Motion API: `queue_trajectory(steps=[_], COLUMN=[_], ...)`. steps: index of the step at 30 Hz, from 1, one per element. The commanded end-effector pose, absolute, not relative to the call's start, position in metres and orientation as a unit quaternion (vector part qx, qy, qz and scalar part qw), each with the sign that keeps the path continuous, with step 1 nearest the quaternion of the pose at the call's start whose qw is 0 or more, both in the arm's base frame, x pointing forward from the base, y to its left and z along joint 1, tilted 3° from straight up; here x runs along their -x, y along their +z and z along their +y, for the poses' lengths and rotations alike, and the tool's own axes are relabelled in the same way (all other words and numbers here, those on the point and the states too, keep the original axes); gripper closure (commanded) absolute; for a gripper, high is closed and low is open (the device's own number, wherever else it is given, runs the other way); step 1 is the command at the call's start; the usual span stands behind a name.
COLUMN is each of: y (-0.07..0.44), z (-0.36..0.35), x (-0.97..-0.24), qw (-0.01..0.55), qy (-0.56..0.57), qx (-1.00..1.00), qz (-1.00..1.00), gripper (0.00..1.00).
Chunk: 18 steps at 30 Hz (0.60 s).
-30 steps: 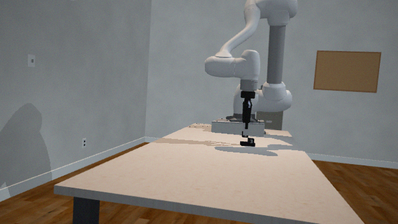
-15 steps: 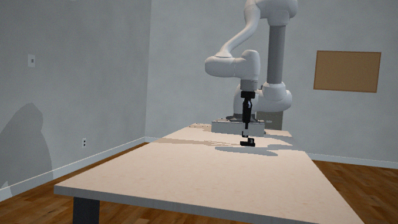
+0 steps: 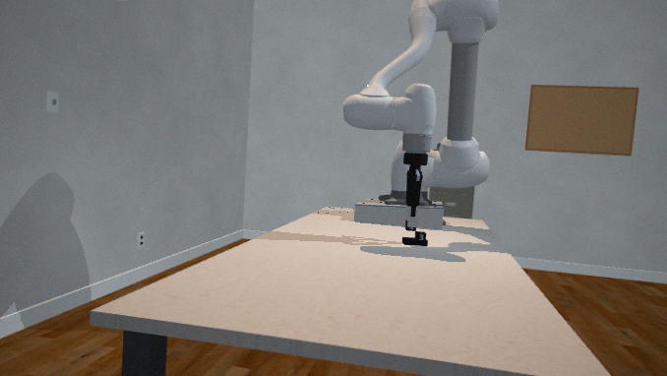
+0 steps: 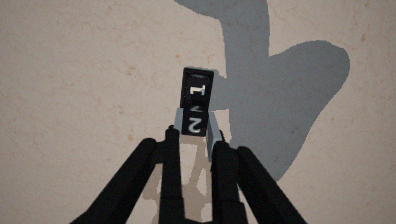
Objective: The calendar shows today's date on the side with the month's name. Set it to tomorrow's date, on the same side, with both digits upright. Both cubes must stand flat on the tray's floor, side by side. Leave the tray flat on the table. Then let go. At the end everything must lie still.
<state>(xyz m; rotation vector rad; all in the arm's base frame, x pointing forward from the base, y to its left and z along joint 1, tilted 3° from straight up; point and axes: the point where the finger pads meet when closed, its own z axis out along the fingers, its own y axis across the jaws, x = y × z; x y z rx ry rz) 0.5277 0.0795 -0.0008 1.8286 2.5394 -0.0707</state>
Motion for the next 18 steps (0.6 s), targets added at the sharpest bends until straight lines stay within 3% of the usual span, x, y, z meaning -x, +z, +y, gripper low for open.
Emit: queue_trajectory(steps=[1,18], y=[-0.0034,-0.0094], z=[0.0800,0.0798], x=[-0.5283,-0.5283], qw=[0.007,0.007], qy=[-0.022,-0.022], qx=[-0.585,-0.585], qz=[0.811,0.811], gripper=[0.84,0.84])
